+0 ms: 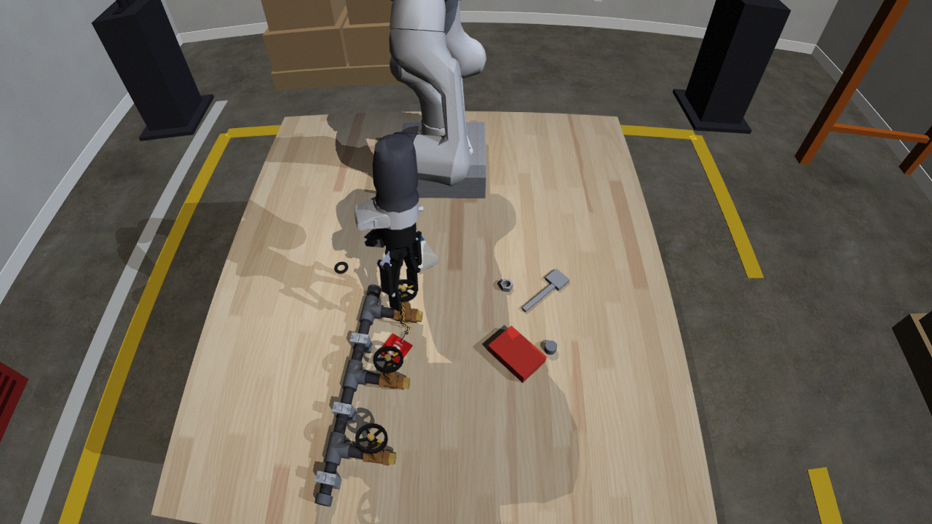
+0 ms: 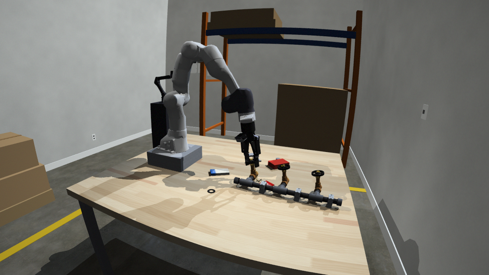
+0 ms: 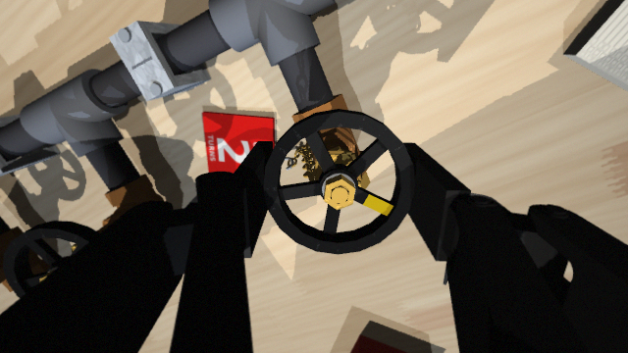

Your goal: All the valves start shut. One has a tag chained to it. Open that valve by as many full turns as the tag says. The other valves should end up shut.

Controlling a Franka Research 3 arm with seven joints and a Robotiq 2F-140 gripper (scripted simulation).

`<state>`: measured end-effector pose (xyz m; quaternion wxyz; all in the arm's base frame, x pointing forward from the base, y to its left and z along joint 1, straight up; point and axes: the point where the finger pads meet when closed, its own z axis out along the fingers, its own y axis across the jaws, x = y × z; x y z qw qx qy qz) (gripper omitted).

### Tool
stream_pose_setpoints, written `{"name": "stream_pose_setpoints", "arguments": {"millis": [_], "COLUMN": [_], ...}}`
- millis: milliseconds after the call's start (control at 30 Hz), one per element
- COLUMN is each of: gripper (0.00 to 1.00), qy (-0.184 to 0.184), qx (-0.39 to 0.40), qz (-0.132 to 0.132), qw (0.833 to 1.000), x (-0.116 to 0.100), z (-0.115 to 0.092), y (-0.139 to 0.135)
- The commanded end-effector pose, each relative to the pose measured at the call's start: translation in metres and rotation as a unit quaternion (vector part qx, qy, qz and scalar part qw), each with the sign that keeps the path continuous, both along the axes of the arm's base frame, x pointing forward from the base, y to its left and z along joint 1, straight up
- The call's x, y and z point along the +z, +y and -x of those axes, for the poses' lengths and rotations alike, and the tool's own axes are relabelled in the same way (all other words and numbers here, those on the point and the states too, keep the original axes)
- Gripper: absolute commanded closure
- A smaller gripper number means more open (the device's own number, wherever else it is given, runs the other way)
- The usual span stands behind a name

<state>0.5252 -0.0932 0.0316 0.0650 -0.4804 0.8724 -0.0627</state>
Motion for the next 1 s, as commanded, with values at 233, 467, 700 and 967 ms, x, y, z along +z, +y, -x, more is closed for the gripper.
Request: {"name": "stream_pose_setpoints", "arguments": {"millis": [233,467,700,967], "gripper": [0.9,0.9,0.9,0.9], "qy": [0.008,0.015,0.021,0.028], "qx": [0.229,0.33,0.423,0.527], "qz": [0.035,0.065,0.09,0.124], "qw": [0.973,0.942,0.901,0.84], "x": [-0.0008,-0.0008,-0.0008,-0.0008], "z": [0.0001,0.0001,0.0001,0.0001], "y": [-0.0005,-0.0005,-0.0005,-0.0005]}}
